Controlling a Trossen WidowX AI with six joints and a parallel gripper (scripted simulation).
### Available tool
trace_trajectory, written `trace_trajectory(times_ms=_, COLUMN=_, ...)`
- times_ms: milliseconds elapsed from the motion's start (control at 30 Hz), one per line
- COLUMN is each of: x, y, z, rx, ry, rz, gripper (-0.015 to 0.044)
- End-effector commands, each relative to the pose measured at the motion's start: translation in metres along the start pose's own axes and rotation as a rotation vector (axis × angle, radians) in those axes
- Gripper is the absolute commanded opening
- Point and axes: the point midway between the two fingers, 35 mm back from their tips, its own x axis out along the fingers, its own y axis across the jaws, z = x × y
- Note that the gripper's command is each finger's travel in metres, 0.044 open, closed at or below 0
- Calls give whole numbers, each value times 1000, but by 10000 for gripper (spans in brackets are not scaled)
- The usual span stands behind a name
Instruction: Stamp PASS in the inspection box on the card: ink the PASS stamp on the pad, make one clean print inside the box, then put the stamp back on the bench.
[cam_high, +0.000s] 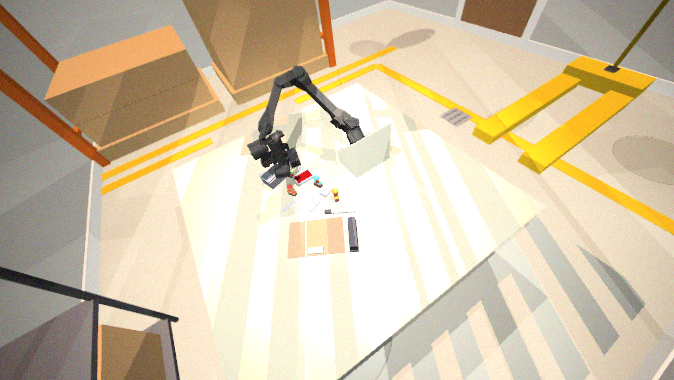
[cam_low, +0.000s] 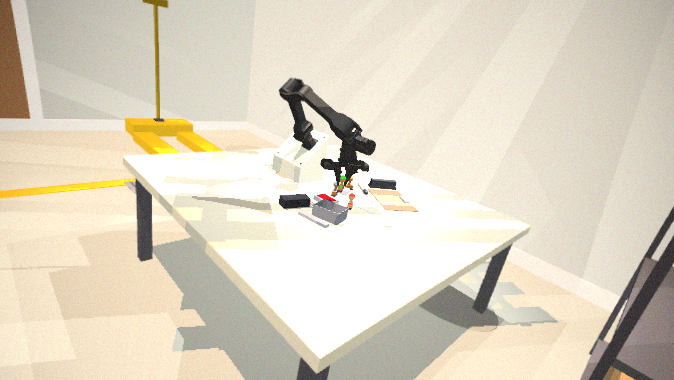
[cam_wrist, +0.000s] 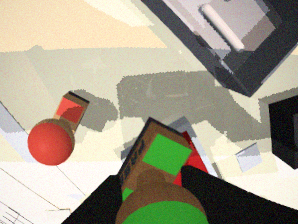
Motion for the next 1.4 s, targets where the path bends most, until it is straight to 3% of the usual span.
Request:
trace_trajectory(times_ms=0, x=0, y=-9, z=-15, rx=-4, ry=-1, rz=-4, gripper=0)
trace_trajectory(times_ms=400, x=3, y=-29, z=-56, rx=-6, ry=1, rz=-5, gripper=0)
trace_trajectory(times_ms=1367, x=19, y=-28, z=-56, rx=-6, ry=1, rz=-4, gripper=0)
